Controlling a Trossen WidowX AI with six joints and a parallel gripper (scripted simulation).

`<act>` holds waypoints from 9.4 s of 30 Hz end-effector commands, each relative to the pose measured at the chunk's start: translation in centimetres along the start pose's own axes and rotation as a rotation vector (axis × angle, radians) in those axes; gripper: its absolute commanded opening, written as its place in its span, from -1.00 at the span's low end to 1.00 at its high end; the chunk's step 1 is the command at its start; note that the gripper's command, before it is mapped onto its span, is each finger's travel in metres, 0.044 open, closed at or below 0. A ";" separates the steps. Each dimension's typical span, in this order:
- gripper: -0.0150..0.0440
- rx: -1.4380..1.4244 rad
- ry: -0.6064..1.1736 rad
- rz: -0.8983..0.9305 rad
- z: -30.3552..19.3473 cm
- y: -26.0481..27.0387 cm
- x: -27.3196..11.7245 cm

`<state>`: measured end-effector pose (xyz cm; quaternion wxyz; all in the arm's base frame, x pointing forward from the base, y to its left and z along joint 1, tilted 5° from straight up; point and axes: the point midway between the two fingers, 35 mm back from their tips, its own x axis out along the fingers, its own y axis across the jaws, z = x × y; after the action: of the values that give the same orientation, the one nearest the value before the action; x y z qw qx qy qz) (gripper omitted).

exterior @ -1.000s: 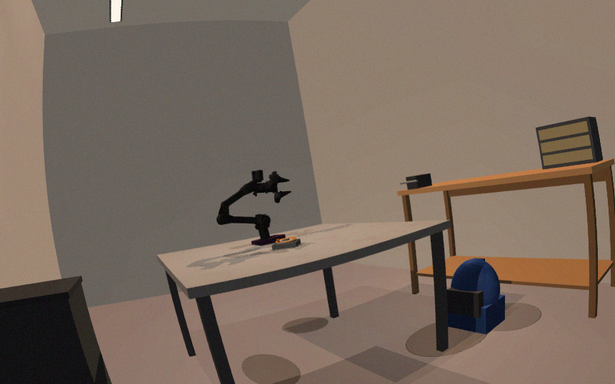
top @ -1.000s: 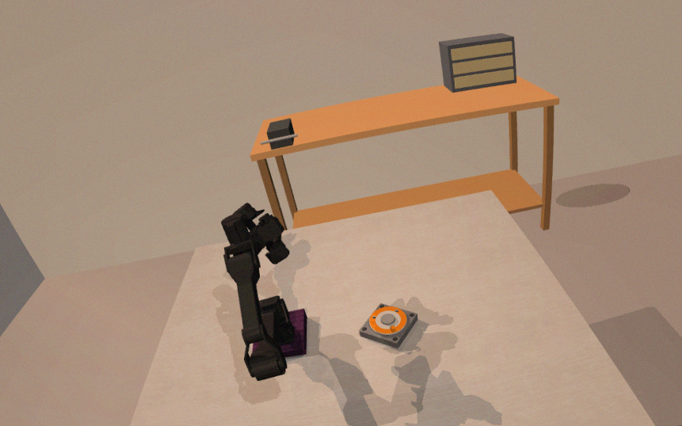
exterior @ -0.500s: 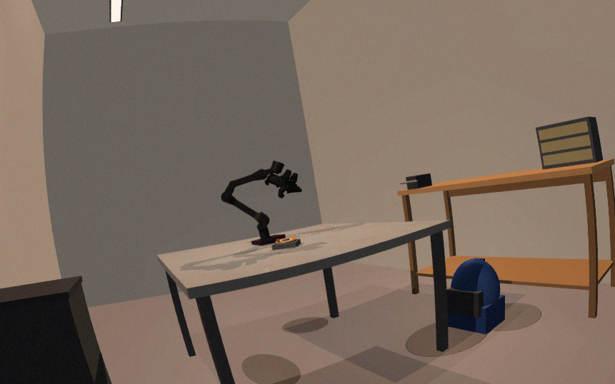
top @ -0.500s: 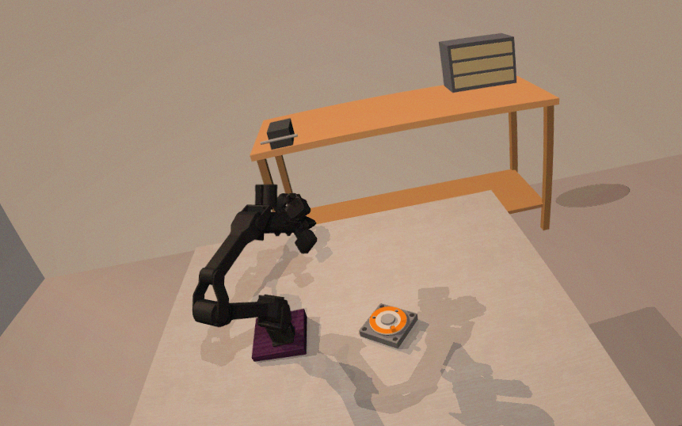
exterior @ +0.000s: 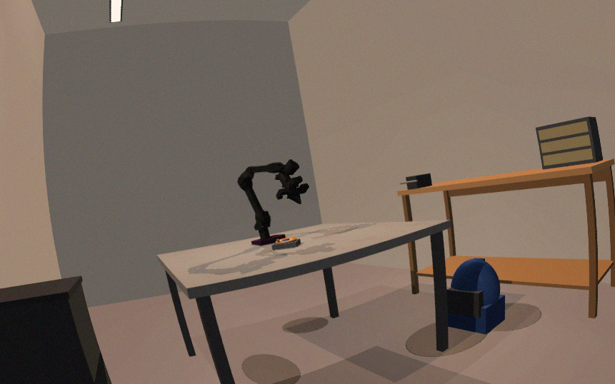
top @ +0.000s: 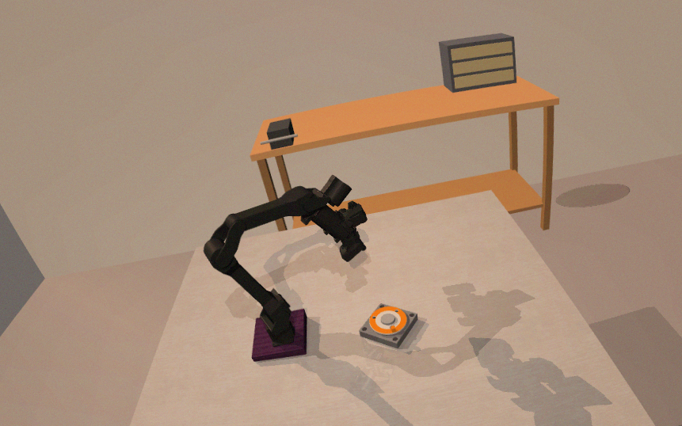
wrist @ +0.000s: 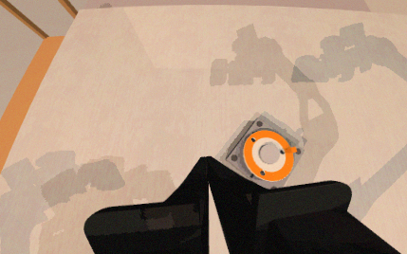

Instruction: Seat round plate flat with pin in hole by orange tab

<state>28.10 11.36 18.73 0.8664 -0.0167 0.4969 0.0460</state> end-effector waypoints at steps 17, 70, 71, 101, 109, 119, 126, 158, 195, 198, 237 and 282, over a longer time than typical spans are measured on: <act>-0.49 0.118 0.550 -0.121 -1.1 -18.6 10.2; -0.49 0.118 0.552 -0.122 -5.5 -19.4 13.2; -0.49 0.118 0.552 -0.122 -5.5 -19.4 13.2; -0.49 0.118 0.552 -0.122 -5.8 -19.4 13.1; -0.49 0.118 0.553 -0.122 -5.8 -19.4 13.0; -0.49 0.118 0.553 -0.122 -5.9 -19.4 12.9; -0.49 0.118 0.553 -0.122 -6.1 -19.4 12.9; -0.49 0.118 0.554 -0.122 -7.2 -19.0 12.2; -0.49 0.118 0.556 -0.120 -9.2 -17.0 11.0; -0.49 0.118 0.556 -0.120 -9.3 -16.8 10.9; -0.49 0.119 0.557 -0.115 -9.7 -12.5 10.6; -0.49 0.113 0.557 -0.118 -7.5 -11.2 7.8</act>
<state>26.67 0.09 8.10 0.6971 -0.0094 0.7158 -0.0386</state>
